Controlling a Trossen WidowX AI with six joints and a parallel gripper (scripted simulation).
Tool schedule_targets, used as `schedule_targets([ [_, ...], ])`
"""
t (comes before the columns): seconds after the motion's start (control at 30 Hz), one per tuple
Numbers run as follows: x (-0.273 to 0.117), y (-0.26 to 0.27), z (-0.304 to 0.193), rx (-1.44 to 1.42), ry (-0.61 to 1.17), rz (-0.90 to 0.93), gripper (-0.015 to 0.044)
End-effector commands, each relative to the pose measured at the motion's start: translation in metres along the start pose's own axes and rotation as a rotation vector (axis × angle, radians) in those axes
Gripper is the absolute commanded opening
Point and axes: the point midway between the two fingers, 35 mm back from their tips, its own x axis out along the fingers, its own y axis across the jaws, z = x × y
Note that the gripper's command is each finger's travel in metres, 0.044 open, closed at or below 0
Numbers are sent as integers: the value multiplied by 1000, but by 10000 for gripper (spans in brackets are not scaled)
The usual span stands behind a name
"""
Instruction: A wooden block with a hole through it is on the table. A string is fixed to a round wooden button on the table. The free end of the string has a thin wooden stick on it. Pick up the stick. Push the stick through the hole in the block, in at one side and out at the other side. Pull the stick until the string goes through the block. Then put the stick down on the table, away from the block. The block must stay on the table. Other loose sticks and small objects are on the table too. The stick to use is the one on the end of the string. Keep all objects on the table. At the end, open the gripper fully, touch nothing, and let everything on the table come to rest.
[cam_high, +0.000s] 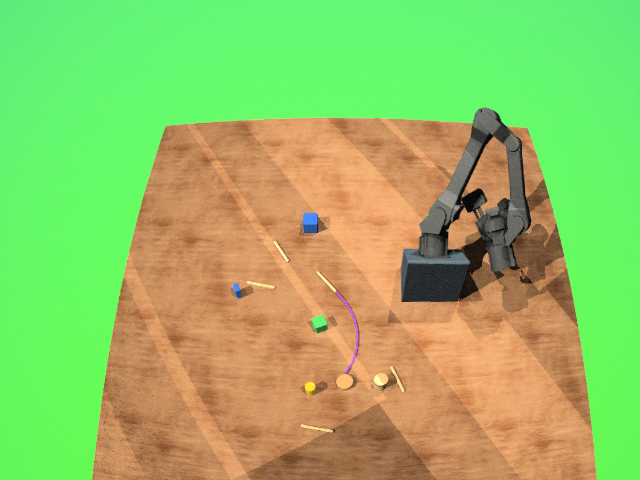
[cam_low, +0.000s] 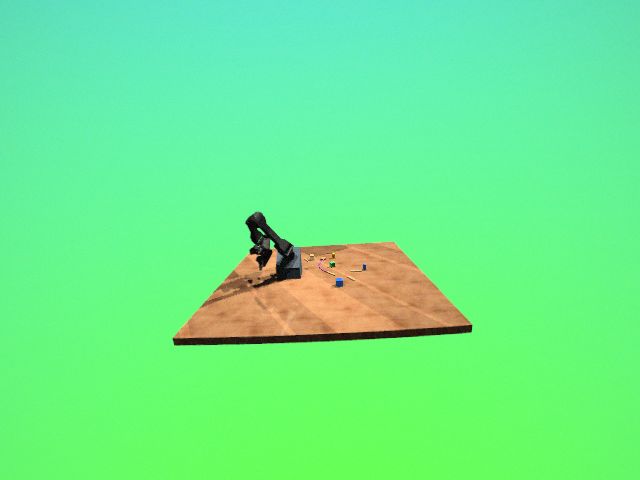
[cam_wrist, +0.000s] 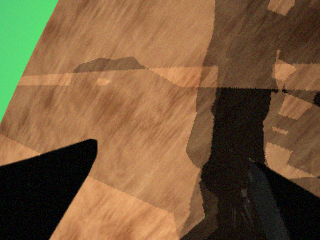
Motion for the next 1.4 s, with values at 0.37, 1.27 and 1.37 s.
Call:
schedule_targets([
  [0.37,-157,-84,-49,39,-18,-550,440],
  [1.27,-215,-17,-378,1176,-185,-913,440],
  [1.37,-201,-4,-401,1277,-188,-894,440],
])
